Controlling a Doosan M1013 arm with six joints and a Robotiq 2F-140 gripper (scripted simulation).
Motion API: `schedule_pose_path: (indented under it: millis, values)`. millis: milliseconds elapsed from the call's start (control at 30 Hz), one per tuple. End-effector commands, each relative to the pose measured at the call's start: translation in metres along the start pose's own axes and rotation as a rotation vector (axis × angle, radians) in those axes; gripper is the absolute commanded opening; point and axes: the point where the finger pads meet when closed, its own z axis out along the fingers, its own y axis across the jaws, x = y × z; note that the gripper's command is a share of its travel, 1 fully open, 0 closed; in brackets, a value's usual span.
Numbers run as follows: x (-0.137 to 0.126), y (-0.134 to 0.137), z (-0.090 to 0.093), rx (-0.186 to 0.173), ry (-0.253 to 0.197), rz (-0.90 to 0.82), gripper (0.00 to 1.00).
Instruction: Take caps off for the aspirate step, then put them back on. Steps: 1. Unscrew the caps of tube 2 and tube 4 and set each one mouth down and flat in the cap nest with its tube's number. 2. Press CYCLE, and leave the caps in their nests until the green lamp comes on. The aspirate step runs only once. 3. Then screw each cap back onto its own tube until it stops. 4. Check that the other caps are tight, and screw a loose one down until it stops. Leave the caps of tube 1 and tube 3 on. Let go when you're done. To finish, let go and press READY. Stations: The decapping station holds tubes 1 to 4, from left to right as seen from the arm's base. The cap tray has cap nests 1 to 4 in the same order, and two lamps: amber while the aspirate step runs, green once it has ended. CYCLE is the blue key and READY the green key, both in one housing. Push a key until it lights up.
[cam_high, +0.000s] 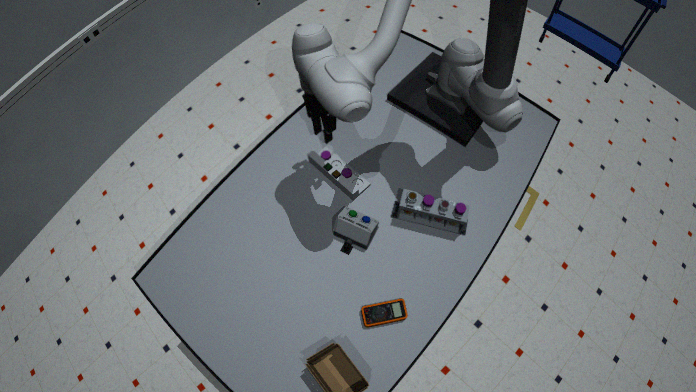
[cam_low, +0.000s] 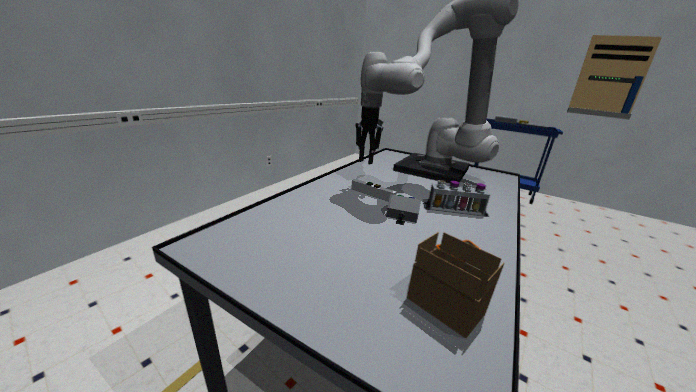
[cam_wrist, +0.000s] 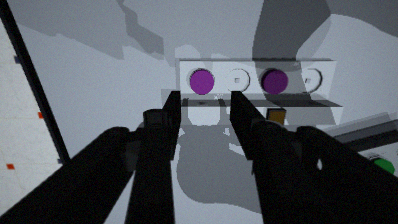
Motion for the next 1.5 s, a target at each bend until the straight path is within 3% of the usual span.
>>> schedule_pose_path:
  millis: [0, 133, 233, 267, 367, 500, 567, 633, 1067, 1133, 1467]
  values:
    - [0.000, 0.000, -0.010, 0.000, -0.001, 0.000, 0.36]
    - [0.000, 0.000, -0.028, 0.000, -0.001, 0.000, 0.36]
    - [0.000, 0.000, -0.028, 0.000, -0.001, 0.000, 0.36]
    - [-0.003, 0.008, -0.027, 0.000, -0.001, 0.083, 0.10]
    - [-0.010, 0.031, -0.023, 0.000, -0.001, 0.307, 0.10]
    - [-0.016, 0.047, -0.020, -0.002, -0.001, 0.481, 0.10]
    - [-0.016, 0.047, -0.020, -0.002, -0.001, 0.481, 0.10]
    - [-0.021, 0.063, -0.017, -0.002, -0.001, 0.656, 0.10]
    - [-0.040, 0.122, -0.005, -0.002, 0.000, 1.238, 0.10]
    - [-0.040, 0.122, -0.005, -0.002, 0.000, 1.238, 0.10]
    - [-0.064, 0.197, 0.009, -0.001, 0.000, 1.245, 0.10]
